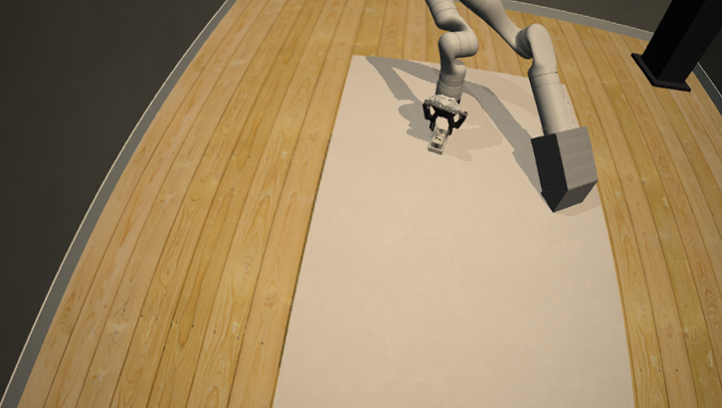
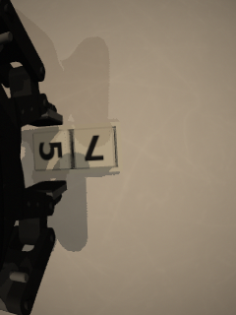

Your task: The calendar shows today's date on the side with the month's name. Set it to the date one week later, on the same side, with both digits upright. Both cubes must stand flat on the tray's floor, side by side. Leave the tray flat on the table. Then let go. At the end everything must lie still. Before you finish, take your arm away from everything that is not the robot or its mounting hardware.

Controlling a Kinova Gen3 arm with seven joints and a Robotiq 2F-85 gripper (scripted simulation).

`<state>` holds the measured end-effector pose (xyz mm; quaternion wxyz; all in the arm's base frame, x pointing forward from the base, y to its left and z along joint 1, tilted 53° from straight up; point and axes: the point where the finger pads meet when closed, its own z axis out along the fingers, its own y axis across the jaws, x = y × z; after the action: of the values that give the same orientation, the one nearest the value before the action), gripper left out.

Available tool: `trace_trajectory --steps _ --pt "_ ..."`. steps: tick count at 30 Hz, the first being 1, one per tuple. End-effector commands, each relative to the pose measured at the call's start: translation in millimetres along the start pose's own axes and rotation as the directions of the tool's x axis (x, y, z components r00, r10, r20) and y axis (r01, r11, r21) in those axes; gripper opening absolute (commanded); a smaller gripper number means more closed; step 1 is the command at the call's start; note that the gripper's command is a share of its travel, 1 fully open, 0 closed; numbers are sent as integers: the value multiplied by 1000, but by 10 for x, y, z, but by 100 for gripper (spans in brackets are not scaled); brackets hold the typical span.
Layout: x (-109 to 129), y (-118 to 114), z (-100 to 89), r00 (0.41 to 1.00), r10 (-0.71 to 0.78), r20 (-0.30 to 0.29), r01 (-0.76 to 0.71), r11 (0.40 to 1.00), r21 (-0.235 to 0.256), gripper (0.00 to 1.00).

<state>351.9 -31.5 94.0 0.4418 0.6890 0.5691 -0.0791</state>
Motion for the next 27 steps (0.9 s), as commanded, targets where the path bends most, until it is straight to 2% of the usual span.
trace_trajectory --steps 1,12,27 --pt "-14 -21 64 1000 -2 6 2 1000 5 48" --pt "-15 -21 185 1000 -2 6 2 1000 5 48" --pt "-15 -22 196 1000 -2 6 2 1000 5 48"
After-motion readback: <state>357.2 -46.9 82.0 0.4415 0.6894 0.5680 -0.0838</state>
